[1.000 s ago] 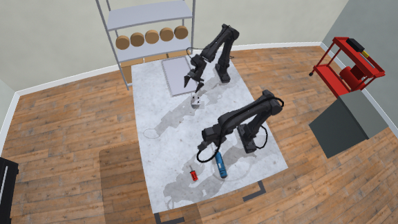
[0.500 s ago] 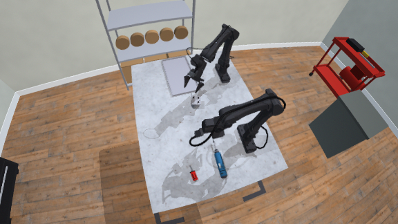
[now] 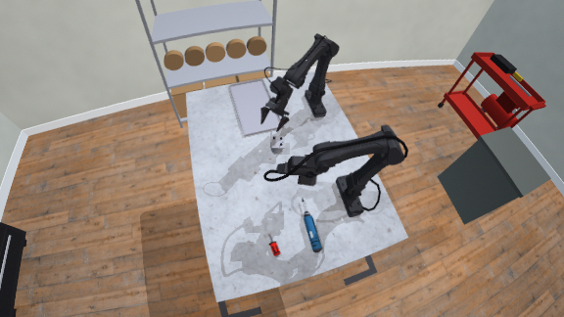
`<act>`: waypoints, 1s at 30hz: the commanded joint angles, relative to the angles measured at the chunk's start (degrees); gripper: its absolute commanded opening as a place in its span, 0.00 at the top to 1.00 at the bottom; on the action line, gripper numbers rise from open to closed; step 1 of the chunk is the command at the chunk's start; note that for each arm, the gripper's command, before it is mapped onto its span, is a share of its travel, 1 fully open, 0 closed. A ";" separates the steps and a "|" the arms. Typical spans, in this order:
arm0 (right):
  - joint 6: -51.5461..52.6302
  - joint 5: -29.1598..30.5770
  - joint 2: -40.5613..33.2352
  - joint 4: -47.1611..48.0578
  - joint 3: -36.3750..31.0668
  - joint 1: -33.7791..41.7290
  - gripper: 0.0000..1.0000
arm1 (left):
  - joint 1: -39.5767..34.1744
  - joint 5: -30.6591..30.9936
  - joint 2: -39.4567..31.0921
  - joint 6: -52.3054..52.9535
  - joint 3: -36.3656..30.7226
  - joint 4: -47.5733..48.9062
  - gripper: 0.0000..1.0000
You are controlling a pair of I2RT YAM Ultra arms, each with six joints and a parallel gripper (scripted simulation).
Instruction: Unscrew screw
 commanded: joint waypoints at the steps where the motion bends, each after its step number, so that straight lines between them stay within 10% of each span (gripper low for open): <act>1: -0.07 -0.33 -0.25 -0.13 0.48 0.13 0.14 | -0.31 1.37 -0.59 2.95 0.05 -0.55 0.35; 30: -0.07 -0.33 -0.25 -0.13 0.48 0.13 0.14 | -15.27 9.73 -6.80 30.25 -1.52 -2.71 0.35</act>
